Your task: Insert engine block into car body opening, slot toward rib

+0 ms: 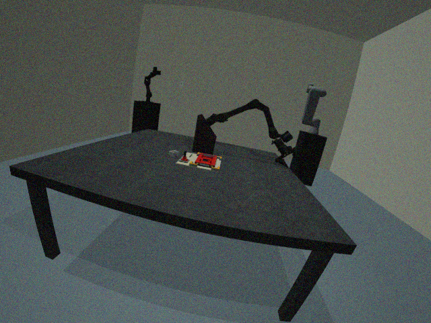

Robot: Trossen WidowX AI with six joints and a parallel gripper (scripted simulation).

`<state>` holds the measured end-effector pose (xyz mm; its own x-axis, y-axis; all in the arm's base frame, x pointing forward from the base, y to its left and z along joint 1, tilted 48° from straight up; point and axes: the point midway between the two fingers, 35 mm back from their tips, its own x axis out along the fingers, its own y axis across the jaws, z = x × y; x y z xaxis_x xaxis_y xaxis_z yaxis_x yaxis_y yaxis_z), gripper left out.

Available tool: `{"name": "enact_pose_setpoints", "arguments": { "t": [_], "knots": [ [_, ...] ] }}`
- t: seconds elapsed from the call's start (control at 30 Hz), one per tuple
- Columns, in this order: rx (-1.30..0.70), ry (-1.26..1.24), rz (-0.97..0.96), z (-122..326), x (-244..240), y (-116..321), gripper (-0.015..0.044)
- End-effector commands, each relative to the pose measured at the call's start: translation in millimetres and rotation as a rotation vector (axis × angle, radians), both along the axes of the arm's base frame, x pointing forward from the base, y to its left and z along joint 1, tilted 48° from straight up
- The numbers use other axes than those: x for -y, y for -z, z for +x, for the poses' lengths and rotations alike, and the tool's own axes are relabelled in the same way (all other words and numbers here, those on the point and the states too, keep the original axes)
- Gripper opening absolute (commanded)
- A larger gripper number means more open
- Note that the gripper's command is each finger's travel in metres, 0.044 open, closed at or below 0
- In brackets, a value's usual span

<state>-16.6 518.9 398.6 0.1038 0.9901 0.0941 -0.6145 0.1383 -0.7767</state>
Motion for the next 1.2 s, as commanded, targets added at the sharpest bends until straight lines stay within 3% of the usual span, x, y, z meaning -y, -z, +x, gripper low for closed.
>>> {"name": "enact_pose_setpoints", "arguments": {
  "t": [0.0, 0.47, 1.17],
  "knots": [
    [-0.052, 0.045, -0.037, 33.6, 1.7, 12.9, 0.0440],
    [-0.257, 0.224, -0.109, 140.9, 19.3, 49.4, 0.0440],
    [-0.497, 0.450, -0.326, 279.7, 64.7, 154.4, 0.0440]
  ]
}}
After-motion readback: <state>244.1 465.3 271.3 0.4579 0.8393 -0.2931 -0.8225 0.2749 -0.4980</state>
